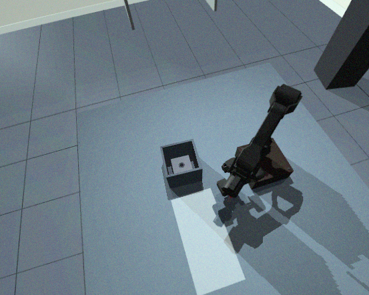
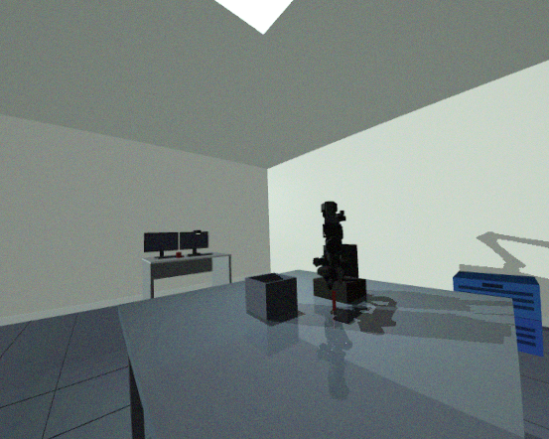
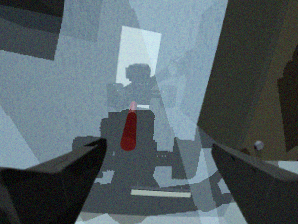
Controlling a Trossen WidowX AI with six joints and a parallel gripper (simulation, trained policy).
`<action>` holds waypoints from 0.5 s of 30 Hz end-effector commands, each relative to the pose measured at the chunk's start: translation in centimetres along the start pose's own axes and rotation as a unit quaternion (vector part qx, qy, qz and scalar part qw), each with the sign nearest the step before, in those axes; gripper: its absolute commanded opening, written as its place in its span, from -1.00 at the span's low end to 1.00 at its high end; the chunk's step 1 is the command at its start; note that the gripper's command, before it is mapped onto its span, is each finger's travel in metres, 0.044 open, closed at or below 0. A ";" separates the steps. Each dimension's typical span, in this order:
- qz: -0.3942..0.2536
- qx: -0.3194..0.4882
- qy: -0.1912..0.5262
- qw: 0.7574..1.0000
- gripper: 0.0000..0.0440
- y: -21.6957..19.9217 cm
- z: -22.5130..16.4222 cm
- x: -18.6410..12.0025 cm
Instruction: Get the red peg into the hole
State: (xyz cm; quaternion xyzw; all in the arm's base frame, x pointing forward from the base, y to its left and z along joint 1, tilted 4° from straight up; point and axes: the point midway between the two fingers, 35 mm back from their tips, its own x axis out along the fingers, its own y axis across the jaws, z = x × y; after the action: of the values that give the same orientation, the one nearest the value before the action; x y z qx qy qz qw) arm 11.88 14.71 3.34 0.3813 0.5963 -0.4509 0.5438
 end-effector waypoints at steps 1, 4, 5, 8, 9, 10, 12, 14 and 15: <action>-0.005 -0.009 -0.015 1.000 0.97 -0.1 0.4 1.2; -0.003 -0.016 -0.024 1.000 0.94 0.1 0.5 2.1; -0.002 -0.017 -0.027 0.999 0.93 0.2 0.6 2.4; 0.000 -0.021 -0.034 0.999 0.88 0.3 0.7 3.3; 0.001 -0.021 -0.036 0.999 0.87 0.3 0.7 3.5; 0.002 -0.022 -0.038 0.999 0.85 0.4 0.8 3.8; 0.003 -0.023 -0.041 0.999 0.80 0.4 0.8 4.4; 0.005 -0.023 -0.043 0.999 0.70 0.5 0.8 4.9; 0.006 -0.024 -0.043 0.999 0.60 0.6 0.8 5.2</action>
State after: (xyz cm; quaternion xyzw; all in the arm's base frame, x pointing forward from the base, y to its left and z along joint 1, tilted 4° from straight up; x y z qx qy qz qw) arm 12.29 14.30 -1.11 0.3596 0.5822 -0.4449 0.5778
